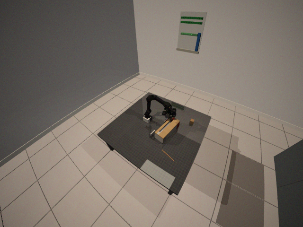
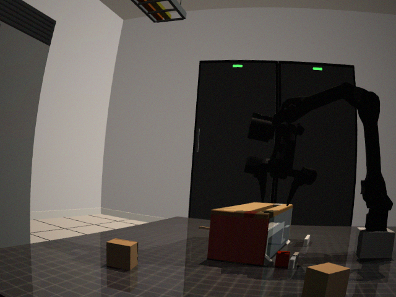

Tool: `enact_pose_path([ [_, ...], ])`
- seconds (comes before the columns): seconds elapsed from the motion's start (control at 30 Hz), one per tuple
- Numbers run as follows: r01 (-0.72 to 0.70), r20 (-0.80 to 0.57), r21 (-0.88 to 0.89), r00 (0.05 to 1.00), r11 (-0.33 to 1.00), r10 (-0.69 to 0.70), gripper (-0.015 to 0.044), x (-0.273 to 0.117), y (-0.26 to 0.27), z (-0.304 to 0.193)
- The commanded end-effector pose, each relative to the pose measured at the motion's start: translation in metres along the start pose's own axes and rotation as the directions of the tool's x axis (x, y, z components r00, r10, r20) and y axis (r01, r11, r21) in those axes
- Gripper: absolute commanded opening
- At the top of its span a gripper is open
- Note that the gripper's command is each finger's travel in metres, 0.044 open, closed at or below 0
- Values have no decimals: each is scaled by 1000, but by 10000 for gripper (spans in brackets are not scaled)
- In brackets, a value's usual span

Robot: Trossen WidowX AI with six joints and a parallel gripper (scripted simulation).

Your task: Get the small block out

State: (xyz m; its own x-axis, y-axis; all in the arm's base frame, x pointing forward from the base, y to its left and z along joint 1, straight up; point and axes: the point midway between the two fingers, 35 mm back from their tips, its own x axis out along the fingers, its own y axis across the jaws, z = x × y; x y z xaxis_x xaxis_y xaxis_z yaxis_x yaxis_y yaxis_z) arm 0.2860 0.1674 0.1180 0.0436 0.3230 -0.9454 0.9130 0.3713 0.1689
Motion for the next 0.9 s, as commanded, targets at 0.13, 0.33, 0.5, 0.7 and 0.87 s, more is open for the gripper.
enact_pose_path([
  [0.13,48,92,-735,995,677,30,285,0,-5,-10],
  [0.33,151,156,-984,986,95,53,285,2,-9,-17],
  [0.5,220,206,-894,975,-389,79,285,3,-12,-22],
  [0.7,239,242,-653,965,-719,102,285,3,-15,-26],
  [0.87,222,273,-361,954,-906,125,285,3,-17,-30],
])
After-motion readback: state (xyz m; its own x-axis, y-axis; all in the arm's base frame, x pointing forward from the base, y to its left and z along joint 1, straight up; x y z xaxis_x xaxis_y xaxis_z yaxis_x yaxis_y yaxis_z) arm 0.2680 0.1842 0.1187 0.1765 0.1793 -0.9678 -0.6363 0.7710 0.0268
